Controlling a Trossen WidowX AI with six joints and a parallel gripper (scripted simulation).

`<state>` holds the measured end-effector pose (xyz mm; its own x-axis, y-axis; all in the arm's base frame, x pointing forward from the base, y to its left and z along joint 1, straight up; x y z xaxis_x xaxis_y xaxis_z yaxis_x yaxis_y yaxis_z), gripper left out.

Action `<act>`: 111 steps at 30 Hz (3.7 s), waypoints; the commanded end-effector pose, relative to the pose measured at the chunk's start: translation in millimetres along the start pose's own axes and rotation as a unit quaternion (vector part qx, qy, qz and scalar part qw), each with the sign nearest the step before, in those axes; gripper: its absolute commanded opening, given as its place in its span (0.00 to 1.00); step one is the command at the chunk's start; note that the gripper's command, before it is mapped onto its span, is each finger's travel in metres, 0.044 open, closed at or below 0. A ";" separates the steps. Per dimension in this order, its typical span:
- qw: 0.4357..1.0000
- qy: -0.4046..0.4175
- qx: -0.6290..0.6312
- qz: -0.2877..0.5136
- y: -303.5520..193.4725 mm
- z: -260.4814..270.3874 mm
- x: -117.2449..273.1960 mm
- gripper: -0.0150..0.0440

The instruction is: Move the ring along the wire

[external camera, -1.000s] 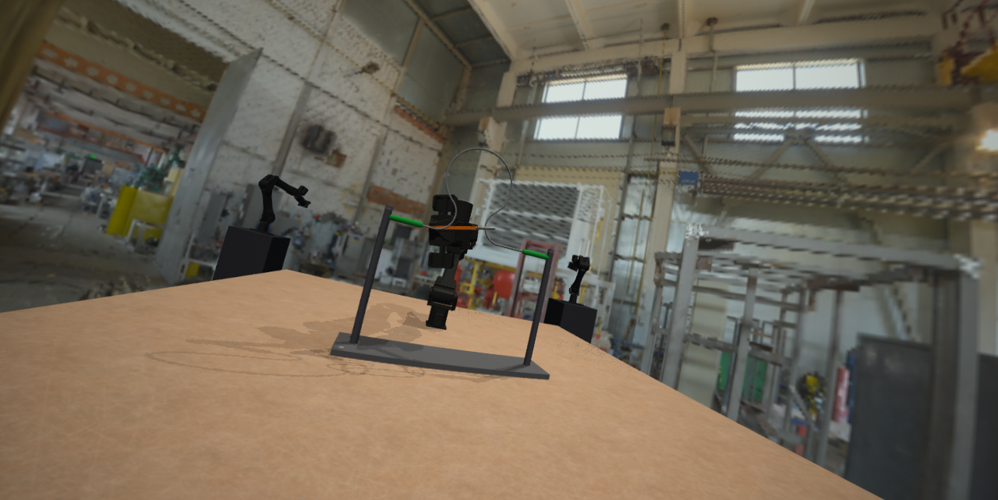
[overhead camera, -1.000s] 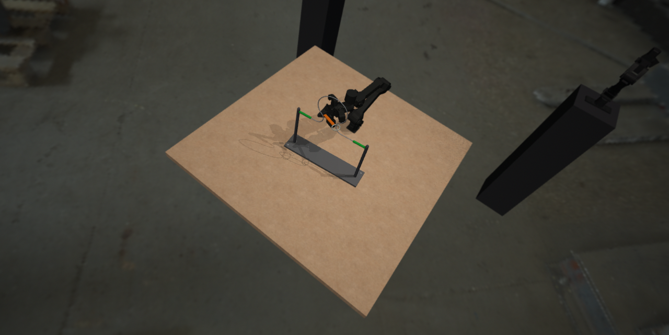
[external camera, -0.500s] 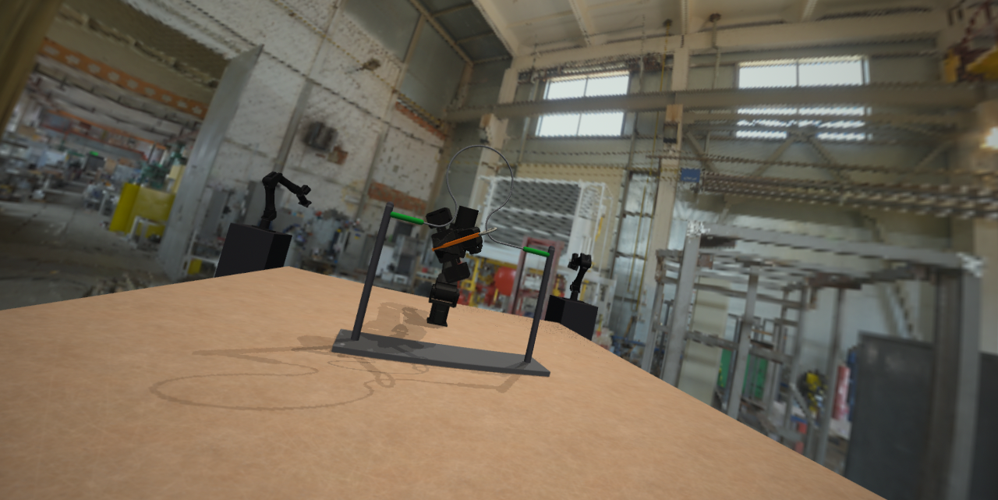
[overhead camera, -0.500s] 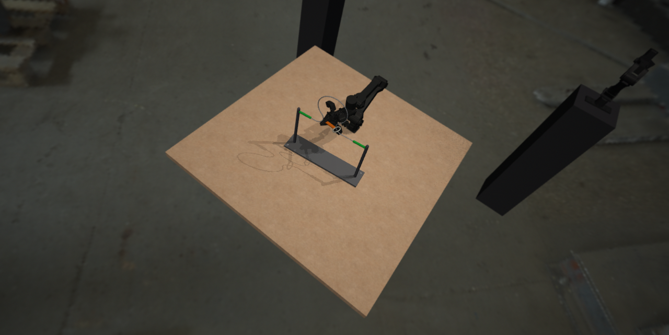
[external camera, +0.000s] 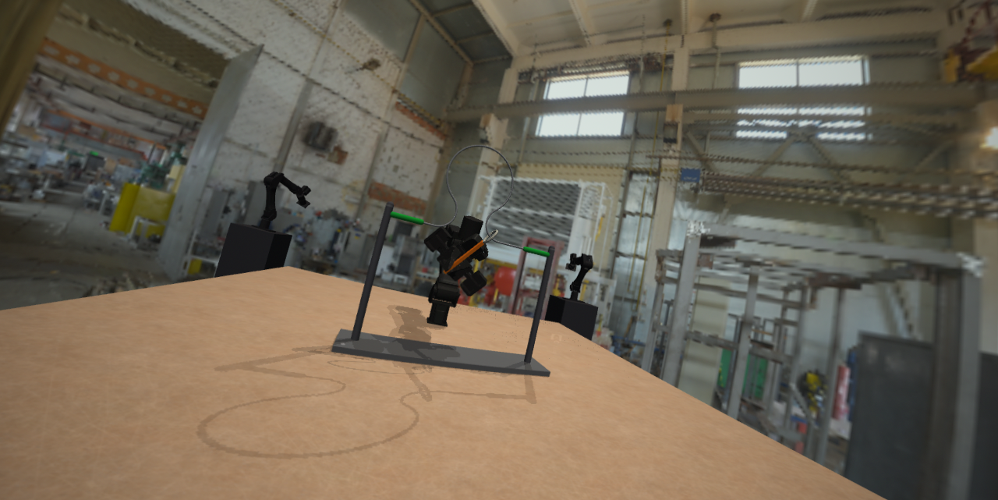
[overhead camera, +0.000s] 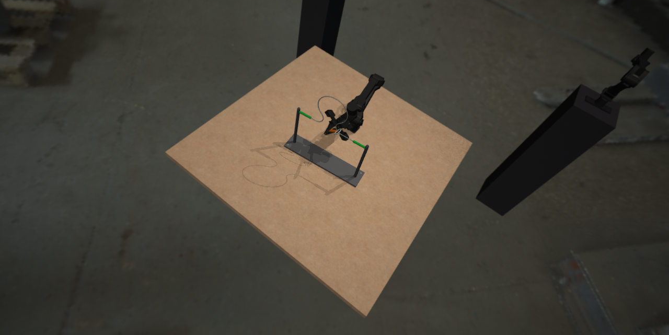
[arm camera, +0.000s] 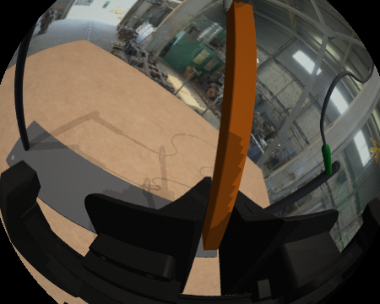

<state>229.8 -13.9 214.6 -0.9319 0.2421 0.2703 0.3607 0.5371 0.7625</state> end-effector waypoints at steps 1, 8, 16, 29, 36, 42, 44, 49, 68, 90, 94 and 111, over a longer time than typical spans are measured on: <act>0.999 0.025 -0.048 0.002 0.2 14.7 1.0 0.00; 0.991 0.060 -0.119 0.012 4.1 35.3 5.8 0.00; 0.978 0.092 -0.184 0.021 11.2 54.9 12.0 0.00; 0.961 0.121 -0.246 0.030 23.0 76.3 20.8 0.00; 0.957 0.128 -0.259 0.032 27.8 84.1 24.2 0.00; 0.955 0.130 -0.264 0.032 31.3 89.7 26.7 0.00; 0.955 0.130 -0.265 0.032 32.4 91.4 27.5 0.00; 0.954 0.131 -0.267 0.032 34.9 95.6 29.3 0.00; 0.954 0.131 -0.268 0.032 44.7 111.6 36.4 0.00; 0.953 0.132 -0.269 0.032 55.6 129.2 44.2 0.00; 0.953 0.132 -0.269 0.032 57.5 132.4 45.7 0.00; 0.953 0.132 -0.270 0.031 63.4 144.5 50.3 0.00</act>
<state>211.2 146.8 190.7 -0.9104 0.0100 0.4135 0.4136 0.0230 0.9101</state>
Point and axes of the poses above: the point midway between the two fingers, 35 mm back from their tips, its own x axis back along the fingers, its own z axis across the jaws, y = z × x, the point moved 4 cm from there along x, back along the fingers, and after that the axes turned 1 degree about -x, right-handed, at the moved point
